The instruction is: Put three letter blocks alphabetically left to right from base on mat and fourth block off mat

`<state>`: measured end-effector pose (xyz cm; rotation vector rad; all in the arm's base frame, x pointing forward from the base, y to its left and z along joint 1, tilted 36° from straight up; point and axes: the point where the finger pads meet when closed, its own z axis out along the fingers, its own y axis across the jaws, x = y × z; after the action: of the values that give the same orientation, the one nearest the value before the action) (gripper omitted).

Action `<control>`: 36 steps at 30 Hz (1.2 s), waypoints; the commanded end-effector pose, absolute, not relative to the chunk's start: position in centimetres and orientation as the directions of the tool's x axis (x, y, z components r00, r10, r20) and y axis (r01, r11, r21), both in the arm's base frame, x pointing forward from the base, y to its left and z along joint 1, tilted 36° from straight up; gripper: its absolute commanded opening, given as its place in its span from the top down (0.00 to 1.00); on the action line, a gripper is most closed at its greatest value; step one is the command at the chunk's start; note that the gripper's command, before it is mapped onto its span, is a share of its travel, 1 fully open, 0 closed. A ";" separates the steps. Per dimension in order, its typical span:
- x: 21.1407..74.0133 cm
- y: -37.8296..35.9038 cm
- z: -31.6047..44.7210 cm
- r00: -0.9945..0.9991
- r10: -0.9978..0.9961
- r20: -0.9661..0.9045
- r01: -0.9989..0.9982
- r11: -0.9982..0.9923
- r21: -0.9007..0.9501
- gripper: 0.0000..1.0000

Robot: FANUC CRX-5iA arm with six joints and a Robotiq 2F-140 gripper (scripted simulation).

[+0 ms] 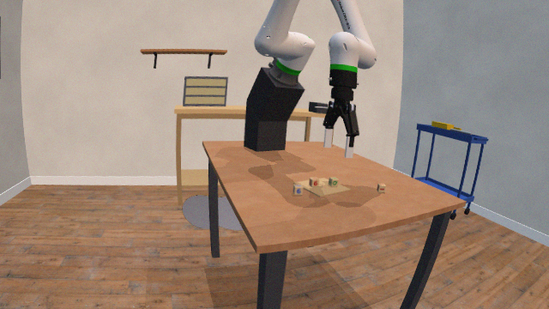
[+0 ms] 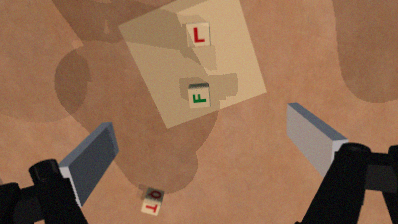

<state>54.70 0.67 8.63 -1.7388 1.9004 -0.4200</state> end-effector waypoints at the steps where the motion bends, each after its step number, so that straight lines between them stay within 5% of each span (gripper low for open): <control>1: 54.7 0.7 8.6 -0.034 -0.985 -0.168 -0.822 0.123 -0.557 0.00; 25: 54.5 -2.2 7.7 0.437 -0.882 0.177 -0.700 -0.457 -0.549 0.00; 36: 54.4 -3.9 7.2 0.662 -0.655 0.364 -0.493 -0.747 -0.447 0.00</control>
<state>54.40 -3.43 7.33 -2.5132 1.0624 -0.7618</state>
